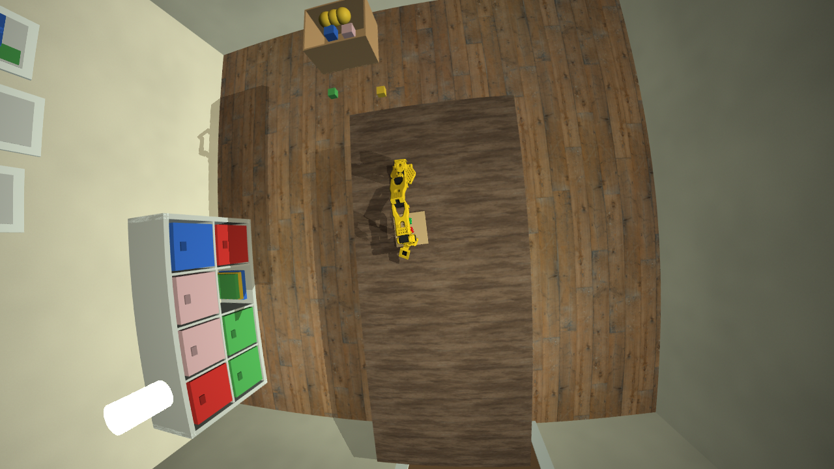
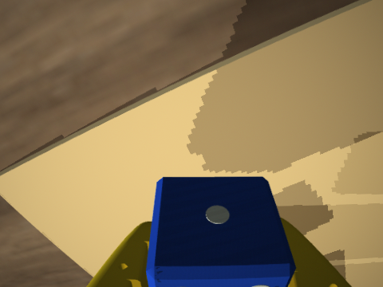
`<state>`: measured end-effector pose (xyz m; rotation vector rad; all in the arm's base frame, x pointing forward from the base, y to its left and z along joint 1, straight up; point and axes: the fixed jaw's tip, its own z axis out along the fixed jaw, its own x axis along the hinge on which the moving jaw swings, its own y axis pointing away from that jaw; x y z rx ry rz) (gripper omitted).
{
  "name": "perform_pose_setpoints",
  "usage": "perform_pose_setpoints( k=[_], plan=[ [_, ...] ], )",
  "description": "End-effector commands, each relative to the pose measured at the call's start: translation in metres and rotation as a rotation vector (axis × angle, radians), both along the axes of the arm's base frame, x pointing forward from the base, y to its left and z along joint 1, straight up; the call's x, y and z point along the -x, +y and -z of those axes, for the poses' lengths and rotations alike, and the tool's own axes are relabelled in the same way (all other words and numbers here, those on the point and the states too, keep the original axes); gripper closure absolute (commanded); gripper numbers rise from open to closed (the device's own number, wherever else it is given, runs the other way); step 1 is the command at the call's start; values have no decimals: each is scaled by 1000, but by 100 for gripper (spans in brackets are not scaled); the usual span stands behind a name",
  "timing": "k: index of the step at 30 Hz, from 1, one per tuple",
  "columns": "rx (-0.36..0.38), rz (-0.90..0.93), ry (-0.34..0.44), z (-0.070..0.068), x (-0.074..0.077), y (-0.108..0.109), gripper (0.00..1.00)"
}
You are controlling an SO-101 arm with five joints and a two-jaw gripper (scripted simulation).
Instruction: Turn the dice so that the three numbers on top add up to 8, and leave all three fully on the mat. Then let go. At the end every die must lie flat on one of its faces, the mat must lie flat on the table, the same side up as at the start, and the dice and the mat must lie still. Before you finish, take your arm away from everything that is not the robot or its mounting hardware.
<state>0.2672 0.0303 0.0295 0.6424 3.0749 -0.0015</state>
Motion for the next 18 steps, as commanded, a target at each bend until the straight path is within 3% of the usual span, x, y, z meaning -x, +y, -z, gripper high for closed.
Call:
perform_pose_setpoints(
  k=[1,18],
  plan=[
    [-3,8,-29,-5,-3,-2,100],
    [-3,8,-29,1,-4,-2,100]
  ],
)
